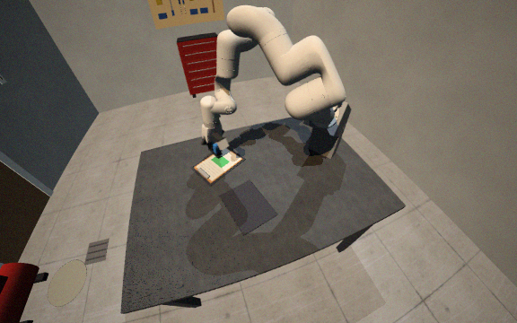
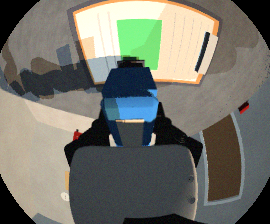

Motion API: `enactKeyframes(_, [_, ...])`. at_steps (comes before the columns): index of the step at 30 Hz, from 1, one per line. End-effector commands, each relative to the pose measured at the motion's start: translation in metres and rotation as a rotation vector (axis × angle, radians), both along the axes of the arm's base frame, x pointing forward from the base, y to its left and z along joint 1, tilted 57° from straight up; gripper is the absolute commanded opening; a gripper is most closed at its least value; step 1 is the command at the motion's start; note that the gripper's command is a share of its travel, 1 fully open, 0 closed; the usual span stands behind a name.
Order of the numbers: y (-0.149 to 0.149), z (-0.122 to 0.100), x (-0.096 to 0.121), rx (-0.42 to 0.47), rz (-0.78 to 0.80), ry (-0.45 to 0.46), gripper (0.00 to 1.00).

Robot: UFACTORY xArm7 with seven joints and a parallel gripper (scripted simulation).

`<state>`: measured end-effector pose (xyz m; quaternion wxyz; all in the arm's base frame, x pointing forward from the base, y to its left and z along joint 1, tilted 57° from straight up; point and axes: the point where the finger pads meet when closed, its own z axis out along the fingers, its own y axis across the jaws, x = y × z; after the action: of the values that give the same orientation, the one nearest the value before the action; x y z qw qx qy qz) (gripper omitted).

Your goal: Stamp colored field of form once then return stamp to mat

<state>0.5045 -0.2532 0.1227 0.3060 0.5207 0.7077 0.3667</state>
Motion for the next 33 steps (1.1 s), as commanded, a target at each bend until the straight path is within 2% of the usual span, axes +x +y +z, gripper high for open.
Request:
enactKeyframes(1, [0.000,0.000,0.004,0.088,0.157,0.025,0.27])
enactKeyframes(10, [0.037,0.023,-0.019,0.088,0.157,0.025,0.27])
enactKeyframes(33, [0.038,0.025,-0.027,0.088,0.157,0.025,0.27])
